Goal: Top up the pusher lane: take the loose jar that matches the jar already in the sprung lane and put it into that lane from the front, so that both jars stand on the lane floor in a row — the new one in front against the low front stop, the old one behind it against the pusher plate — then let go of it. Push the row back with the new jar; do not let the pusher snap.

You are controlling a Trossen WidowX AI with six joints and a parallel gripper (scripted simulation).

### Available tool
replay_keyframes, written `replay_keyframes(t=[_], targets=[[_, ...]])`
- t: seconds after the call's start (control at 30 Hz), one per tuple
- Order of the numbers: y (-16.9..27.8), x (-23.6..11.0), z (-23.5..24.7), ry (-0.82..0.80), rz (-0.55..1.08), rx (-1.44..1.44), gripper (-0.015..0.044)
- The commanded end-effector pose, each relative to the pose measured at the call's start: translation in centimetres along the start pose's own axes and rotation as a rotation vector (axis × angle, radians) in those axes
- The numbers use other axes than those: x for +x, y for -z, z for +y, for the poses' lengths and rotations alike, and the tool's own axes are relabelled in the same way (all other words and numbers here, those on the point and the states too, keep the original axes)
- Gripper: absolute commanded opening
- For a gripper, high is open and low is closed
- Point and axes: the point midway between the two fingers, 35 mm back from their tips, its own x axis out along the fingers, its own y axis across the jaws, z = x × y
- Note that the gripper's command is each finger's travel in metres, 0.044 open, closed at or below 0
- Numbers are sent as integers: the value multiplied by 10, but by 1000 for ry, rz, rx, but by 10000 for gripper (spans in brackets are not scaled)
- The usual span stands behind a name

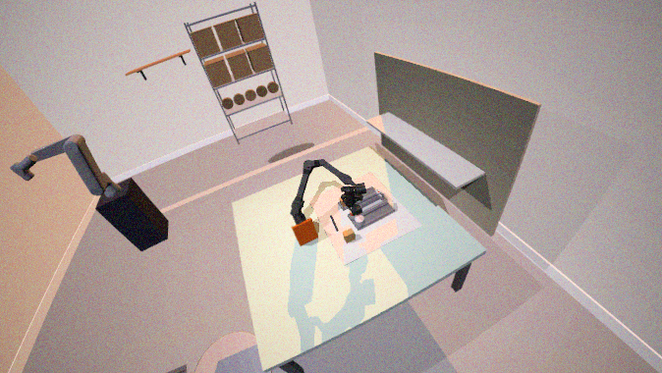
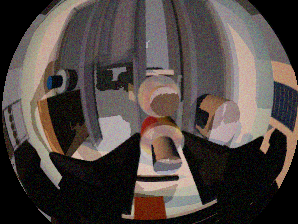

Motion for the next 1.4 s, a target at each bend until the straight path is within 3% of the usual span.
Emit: replay_keyframes(t=[0.0,1.37], targets=[[-4,3,2,-7,-12,-14,0],[-2,16,3,-8,-12,-14,0]])
